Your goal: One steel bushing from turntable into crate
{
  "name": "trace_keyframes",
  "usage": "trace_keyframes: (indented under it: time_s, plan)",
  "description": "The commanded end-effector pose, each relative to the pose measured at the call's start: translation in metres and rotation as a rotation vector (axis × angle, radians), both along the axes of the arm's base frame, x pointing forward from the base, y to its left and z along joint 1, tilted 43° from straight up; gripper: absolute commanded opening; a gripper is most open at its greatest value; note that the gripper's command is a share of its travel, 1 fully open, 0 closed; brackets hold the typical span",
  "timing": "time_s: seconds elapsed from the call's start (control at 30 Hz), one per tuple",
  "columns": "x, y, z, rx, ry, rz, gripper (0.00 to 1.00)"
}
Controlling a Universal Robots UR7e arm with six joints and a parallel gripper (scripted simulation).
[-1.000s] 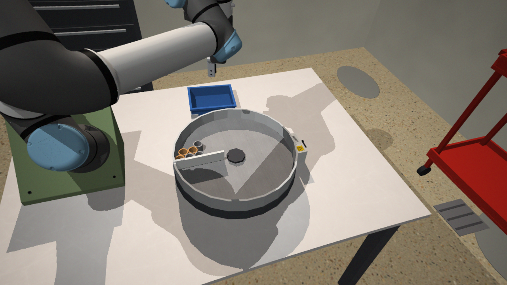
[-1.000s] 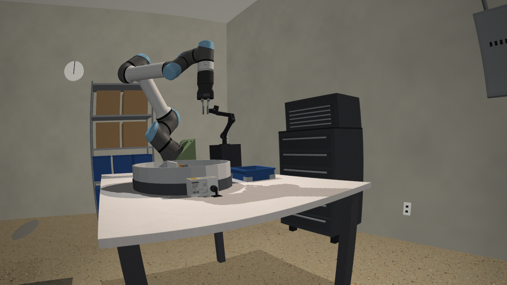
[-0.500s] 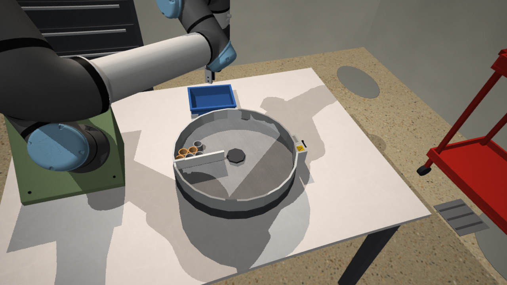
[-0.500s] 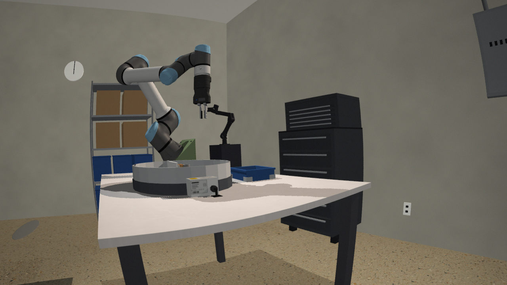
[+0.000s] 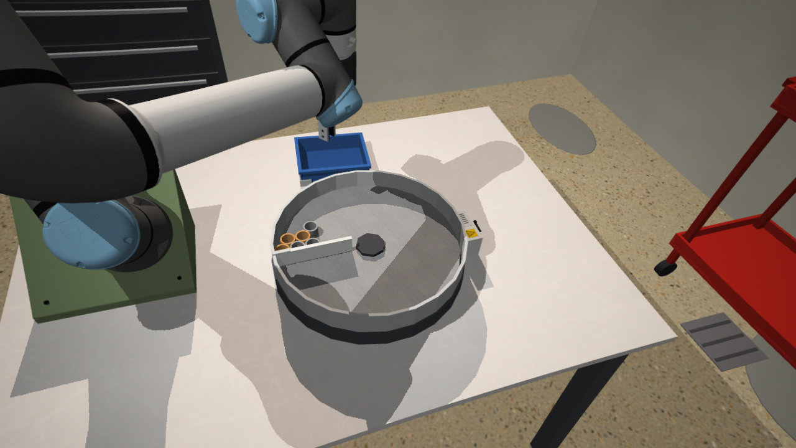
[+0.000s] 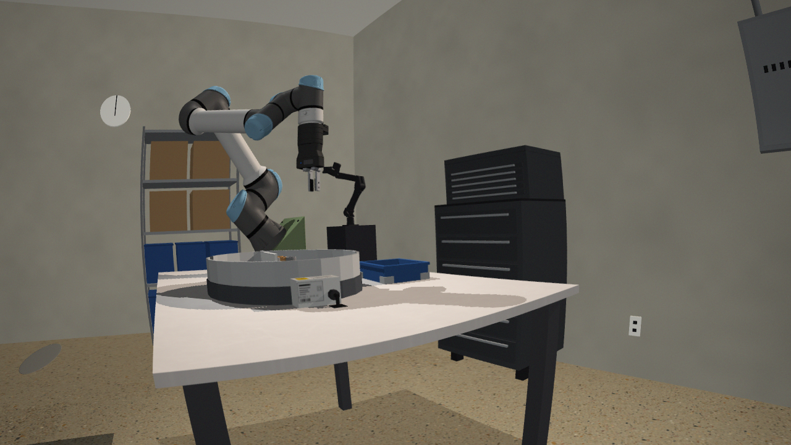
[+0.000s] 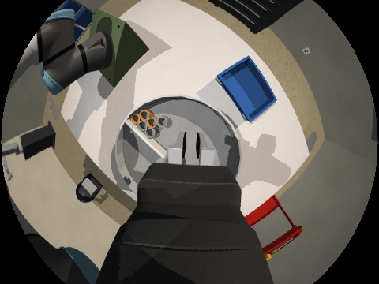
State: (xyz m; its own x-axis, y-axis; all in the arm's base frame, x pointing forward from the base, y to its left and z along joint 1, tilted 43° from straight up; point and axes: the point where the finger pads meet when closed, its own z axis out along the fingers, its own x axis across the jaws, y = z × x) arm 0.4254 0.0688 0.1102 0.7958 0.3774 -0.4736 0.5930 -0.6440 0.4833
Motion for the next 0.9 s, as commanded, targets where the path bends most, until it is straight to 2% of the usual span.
trace_keyframes:
  time_s: [0.0,0.3,0.47,0.87]
  plan:
    - [-0.005,-0.007,-0.004,-0.014,-0.073,-0.076,0.4]
    - [-0.005,-0.007,-0.004,-0.014,-0.073,-0.076,0.4]
    - [-0.018,-0.026,-0.013,-0.044,-0.235,-0.255,0.4]
    - [-0.018,-0.026,-0.013,-0.044,-0.235,-0.255,0.4]
